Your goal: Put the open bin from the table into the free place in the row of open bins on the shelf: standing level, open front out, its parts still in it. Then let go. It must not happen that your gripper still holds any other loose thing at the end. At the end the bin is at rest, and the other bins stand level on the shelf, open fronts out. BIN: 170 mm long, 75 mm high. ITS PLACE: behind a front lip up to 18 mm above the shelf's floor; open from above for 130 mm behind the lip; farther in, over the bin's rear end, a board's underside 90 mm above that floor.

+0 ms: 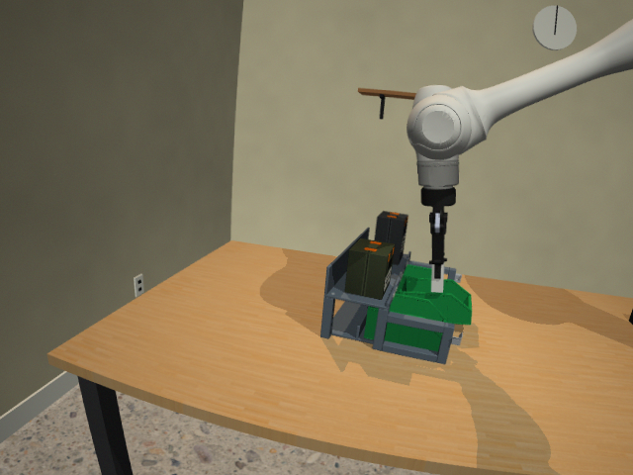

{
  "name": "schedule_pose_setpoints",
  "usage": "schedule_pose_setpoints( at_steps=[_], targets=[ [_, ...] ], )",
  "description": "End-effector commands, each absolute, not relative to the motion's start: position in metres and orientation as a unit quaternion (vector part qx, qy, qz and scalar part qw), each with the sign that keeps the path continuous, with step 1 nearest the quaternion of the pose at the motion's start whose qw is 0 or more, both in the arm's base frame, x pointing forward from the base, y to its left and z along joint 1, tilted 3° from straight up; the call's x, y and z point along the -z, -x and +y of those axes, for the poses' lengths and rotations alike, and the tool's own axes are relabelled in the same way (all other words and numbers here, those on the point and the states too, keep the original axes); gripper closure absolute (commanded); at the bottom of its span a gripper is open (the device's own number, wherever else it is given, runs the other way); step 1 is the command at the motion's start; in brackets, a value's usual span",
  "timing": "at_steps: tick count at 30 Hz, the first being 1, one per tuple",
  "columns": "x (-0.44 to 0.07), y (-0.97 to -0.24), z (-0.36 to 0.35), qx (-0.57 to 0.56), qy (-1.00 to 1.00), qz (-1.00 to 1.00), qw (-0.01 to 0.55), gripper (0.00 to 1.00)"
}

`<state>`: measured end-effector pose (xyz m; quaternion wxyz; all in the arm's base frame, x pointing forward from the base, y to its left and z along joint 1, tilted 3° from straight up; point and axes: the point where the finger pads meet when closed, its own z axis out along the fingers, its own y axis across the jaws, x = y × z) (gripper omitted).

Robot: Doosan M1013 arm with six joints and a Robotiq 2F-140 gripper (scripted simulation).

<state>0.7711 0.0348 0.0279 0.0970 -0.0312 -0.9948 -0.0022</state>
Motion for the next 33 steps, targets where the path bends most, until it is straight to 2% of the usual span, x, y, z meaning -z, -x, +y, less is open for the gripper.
schedule_pose_setpoints(
  at_steps=[1,33],
  targets=[
    [-0.038,-0.773,0.035,0.001,0.031,-0.995,0.096,0.94],
    [-0.083,-0.775,0.035,0.001,0.031,-0.995,0.096,0.94]
  ],
)
